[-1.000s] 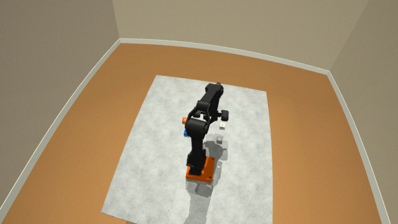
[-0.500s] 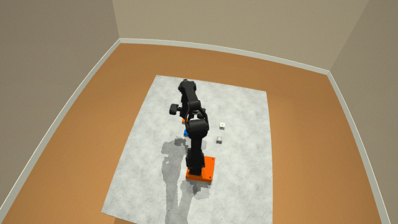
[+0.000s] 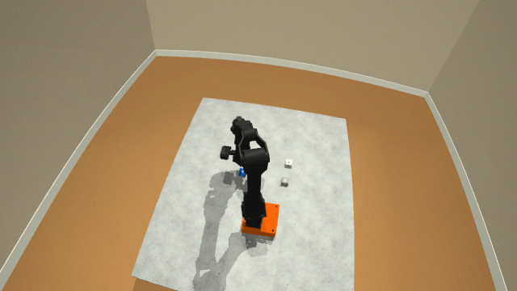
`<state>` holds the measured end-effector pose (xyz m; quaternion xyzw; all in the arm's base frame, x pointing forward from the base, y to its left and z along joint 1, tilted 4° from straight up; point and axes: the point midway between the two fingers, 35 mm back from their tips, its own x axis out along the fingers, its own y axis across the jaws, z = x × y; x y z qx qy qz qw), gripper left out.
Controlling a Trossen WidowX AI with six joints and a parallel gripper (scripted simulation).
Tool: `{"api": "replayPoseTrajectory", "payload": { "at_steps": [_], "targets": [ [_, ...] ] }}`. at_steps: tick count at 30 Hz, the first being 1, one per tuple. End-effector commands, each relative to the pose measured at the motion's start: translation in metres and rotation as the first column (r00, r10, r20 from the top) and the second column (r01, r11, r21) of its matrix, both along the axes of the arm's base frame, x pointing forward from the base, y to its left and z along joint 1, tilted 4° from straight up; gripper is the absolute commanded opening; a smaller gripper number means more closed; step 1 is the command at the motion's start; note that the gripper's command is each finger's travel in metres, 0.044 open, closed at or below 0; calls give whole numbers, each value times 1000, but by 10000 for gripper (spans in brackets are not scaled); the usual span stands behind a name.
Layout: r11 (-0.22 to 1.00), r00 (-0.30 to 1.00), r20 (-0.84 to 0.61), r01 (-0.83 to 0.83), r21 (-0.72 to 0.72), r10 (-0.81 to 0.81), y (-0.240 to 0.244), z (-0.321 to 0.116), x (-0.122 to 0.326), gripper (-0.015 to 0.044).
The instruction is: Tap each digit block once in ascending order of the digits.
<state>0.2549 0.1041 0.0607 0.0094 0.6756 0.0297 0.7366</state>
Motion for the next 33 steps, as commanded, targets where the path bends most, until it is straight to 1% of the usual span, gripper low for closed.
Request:
{"api": "replayPoseTrajectory", "payload": {
  "at_steps": [1, 15, 23, 27, 33],
  "targets": [
    [1000, 1000, -7, 7, -8, -7, -1, -9, -2, 20],
    [1000, 1000, -7, 7, -8, -7, 0, -31, 0, 20],
    [1000, 1000, -7, 7, -8, -7, 0, -32, 0, 20],
    [1000, 1000, -7, 7, -8, -7, -2, -1, -2, 20],
    [1000, 1000, -7, 7, -8, -7, -2, 1, -2, 20]
  ]
}}
